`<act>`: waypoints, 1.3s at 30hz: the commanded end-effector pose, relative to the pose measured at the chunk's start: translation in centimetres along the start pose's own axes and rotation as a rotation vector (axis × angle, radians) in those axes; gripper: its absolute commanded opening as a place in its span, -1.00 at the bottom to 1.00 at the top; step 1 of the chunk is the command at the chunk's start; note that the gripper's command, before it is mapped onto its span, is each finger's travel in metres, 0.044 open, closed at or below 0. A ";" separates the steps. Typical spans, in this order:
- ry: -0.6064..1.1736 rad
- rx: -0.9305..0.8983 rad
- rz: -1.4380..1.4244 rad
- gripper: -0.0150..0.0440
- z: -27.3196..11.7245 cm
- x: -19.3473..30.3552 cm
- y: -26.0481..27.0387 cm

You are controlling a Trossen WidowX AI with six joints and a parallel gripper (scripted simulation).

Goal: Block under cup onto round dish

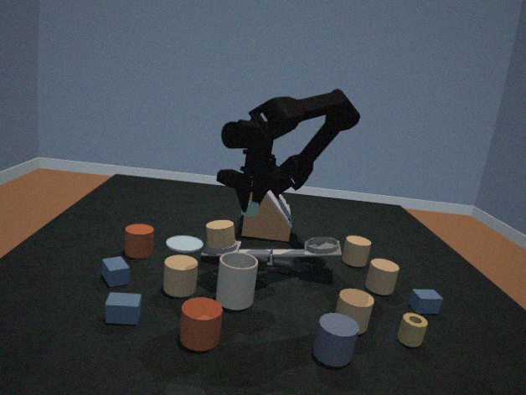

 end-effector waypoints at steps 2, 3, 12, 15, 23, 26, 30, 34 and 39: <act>0.001 0.004 -0.009 -0.49 1.1 4.0 -1.7; 0.001 0.004 -0.011 -0.49 1.4 4.8 -2.0; -0.008 -0.004 -0.030 -0.49 4.3 11.9 -3.6; -0.013 -0.008 -0.037 -0.49 5.5 14.3 -3.8; -0.025 -0.016 -0.051 -0.49 7.8 18.4 -3.7; -0.025 -0.016 -0.051 -0.49 8.2 18.4 -3.7; -0.025 -0.016 -0.051 -0.49 10.0 18.4 -3.7; -0.027 -0.017 -0.052 -0.49 11.9 18.3 -3.6; -0.027 -0.017 -0.052 -0.49 12.1 18.3 -3.6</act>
Point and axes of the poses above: the point midway between the two fingers, 35 mm back from their tips, its own z axis out along the fingers, its own y axis across the jaws, x = y × z, the point moved 8 cm from there along -z, back along the fingers, and after that the axes turned 8 degrees about -z, right-handed, at the moved point
